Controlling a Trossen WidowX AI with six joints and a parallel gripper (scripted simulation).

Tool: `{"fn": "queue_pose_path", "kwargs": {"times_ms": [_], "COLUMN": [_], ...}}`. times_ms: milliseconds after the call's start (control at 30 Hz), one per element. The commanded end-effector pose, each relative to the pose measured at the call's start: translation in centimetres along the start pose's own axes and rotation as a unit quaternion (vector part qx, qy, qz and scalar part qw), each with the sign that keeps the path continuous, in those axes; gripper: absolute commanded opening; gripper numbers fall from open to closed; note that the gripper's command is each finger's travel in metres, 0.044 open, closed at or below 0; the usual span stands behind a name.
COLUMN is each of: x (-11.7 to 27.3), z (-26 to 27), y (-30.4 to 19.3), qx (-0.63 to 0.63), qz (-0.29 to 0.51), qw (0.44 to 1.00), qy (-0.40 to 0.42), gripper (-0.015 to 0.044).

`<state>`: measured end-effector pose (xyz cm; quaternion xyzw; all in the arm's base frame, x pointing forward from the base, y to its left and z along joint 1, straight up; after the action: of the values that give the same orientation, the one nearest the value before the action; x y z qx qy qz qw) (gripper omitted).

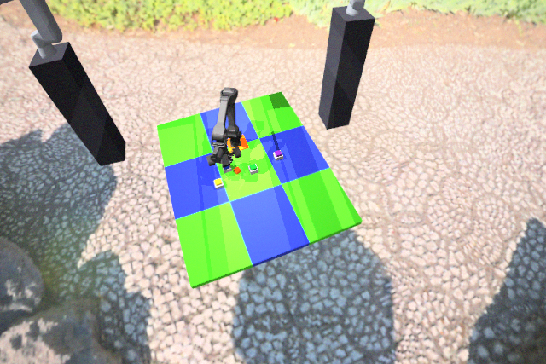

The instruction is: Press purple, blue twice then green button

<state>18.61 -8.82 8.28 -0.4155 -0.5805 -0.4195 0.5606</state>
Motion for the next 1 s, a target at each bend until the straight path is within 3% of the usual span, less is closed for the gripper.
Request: {"fn": "queue_pose_path", "kwargs": {"times_ms": [0, 667, 833, 967], "x": [-0.7, -0.8, 2.4, 2.8], "z": [0.1, 0.1, 0.1, 0.0], "y": [-0.1, -0.1, -0.1, -0.1], "qx": [0.002, 0.002, 0.002, 0.002], "qz": [0.004, 0.004, 0.004, 0.004], "qw": [1.0, 1.0, 1.0, 1.0], "qy": [0.002, 0.002, 0.002, 0.002], "gripper": [0.002, 0.002, 0.002, 0.002]}}
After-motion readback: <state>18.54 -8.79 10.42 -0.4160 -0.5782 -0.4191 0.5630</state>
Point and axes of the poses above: the point midway between the two fingers, 35 mm back from their tips, its own x axis back along the fingers, its own z axis across the jaws, y = z × x, the point moved 1 cm from there along x, back along the fingers, and after that the axes turned 12 degrees about x, right-handed, at the moved point
